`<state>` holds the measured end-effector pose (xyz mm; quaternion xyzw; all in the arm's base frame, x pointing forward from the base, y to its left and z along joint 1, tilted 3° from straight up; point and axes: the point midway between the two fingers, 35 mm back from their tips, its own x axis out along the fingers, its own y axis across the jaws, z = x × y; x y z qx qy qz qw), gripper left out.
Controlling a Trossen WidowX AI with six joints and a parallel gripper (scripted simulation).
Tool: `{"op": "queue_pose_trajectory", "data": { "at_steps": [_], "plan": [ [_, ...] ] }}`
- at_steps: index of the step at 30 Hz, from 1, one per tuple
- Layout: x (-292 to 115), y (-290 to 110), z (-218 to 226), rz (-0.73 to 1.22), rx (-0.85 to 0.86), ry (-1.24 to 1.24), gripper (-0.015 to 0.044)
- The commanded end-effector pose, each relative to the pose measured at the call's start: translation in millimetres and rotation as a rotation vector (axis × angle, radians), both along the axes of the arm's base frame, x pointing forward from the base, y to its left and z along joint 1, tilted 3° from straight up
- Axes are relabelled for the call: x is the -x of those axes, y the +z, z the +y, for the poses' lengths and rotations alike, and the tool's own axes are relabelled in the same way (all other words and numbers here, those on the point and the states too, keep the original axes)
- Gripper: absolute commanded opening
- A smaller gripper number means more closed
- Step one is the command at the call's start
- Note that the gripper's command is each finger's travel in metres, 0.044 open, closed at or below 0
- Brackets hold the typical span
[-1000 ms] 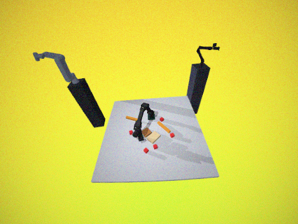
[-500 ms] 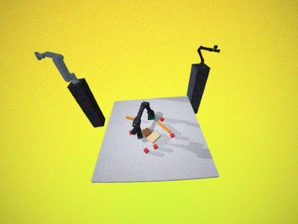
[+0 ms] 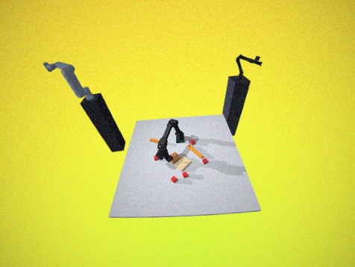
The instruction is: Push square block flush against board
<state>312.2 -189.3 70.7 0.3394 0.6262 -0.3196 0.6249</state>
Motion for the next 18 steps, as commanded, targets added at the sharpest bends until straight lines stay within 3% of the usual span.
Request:
{"op": "queue_pose_trajectory", "data": {
  "at_steps": [1, 18],
  "plan": [
    [10, -2, 1, 0.003, -0.003, 0.148, 0.0],
    [46, -2, 4, -0.011, 0.001, 0.74, 0.0]
  ]
}}
